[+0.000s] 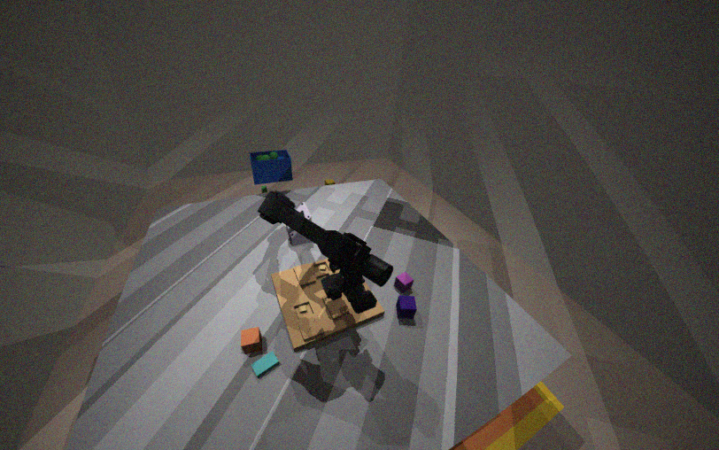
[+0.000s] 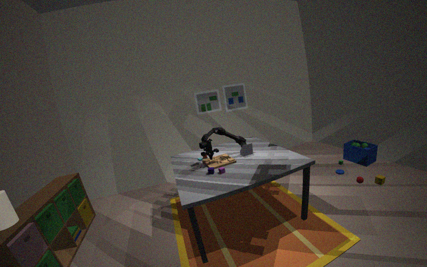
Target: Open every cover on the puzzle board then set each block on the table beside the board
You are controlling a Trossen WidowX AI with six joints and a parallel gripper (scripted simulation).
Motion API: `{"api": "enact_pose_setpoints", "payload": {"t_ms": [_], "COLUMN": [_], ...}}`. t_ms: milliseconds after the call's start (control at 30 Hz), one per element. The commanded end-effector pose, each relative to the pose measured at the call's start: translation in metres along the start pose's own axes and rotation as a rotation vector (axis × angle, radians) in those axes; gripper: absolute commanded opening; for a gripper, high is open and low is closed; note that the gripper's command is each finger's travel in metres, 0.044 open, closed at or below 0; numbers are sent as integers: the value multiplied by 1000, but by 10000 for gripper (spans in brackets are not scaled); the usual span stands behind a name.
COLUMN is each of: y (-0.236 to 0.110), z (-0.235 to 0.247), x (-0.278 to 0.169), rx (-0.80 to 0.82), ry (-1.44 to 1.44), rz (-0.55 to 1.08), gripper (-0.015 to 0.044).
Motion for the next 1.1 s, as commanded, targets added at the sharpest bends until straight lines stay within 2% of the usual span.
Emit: {"api": "enact_pose_setpoints", "payload": {"t_ms": [0, 533, 1067], "y": [-1, -20, -20], "z": [-6, -78, -163], "x": [-1, -9, -7], "rx": [-3, -5, -11], "ry": [14, 183, 353], "rz": [0, 9, 6], "gripper": [0, 0, 0]}}
Point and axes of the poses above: the point midway between the two fingers, 35 mm back from their tips, its own y axis out along the fingers, its own z axis across the jaws, x = y × z, the point moved 9 cm from there along -y, back along the fingers, and after that the axes turned 2 degrees about -y, right-handed, at the moved point
